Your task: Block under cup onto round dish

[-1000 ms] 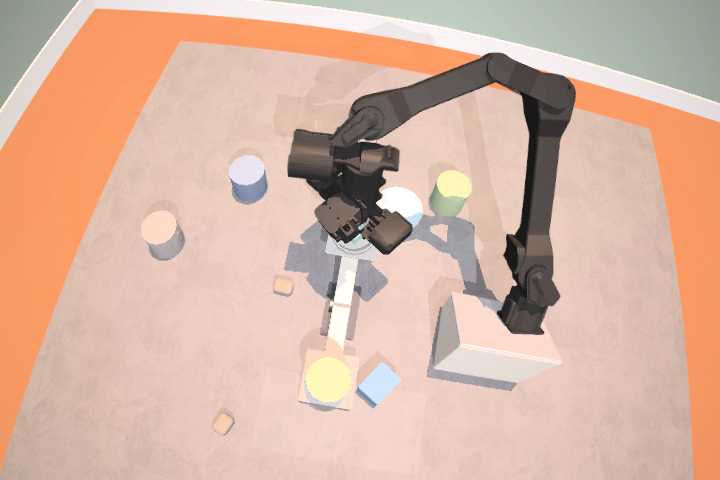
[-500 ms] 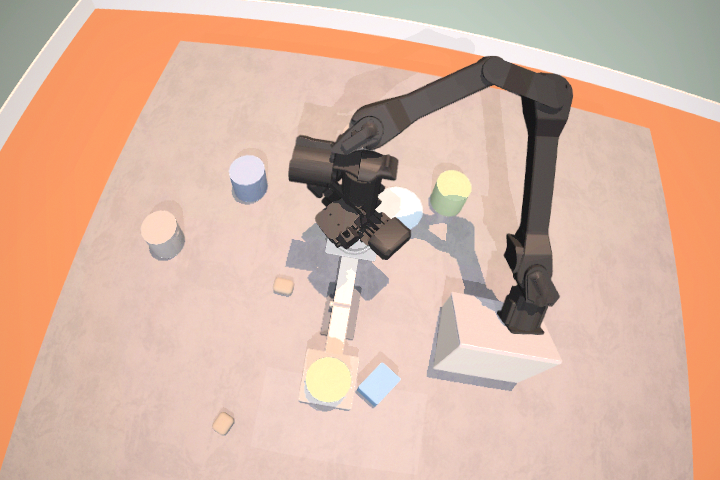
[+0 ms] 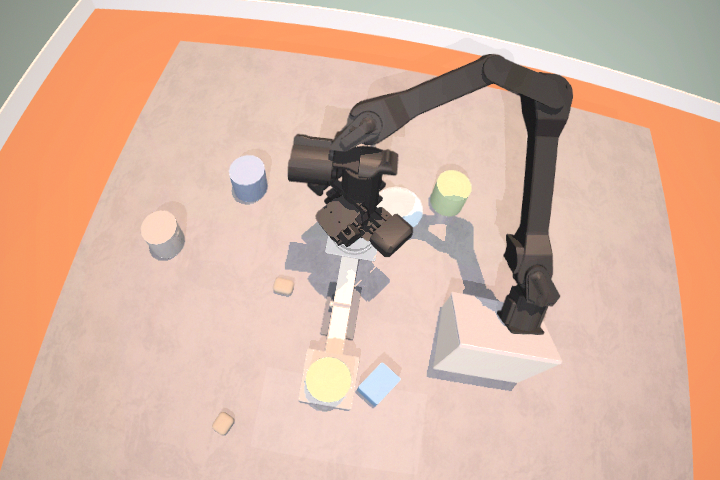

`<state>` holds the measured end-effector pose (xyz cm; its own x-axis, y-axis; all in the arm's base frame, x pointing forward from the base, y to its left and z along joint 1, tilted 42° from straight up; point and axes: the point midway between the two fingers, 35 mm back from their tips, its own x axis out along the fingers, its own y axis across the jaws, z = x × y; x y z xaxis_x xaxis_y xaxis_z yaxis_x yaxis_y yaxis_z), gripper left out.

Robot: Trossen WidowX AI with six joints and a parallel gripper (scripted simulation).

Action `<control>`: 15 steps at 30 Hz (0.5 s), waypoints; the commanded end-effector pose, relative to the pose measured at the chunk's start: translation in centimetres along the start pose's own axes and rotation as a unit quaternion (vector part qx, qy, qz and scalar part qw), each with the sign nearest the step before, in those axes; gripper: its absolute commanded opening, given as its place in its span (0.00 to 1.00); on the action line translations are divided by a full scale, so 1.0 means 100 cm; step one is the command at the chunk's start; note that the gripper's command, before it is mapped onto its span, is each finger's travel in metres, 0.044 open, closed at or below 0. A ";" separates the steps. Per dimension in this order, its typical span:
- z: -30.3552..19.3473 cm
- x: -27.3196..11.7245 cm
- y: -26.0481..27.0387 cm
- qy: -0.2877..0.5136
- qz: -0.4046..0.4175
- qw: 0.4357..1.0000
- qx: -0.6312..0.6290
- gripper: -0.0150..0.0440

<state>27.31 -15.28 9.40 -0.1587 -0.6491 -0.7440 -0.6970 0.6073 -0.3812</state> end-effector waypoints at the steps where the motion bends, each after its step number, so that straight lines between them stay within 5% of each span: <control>1: 0.004 -0.018 -0.003 -0.004 -0.004 1.000 0.002 0.25; 15: 0.000 -0.082 0.000 -0.004 -0.003 1.000 0.001 0.25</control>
<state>28.70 -10.15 15.20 -0.1432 -0.6526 -0.7441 -0.7000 0.5983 -0.3900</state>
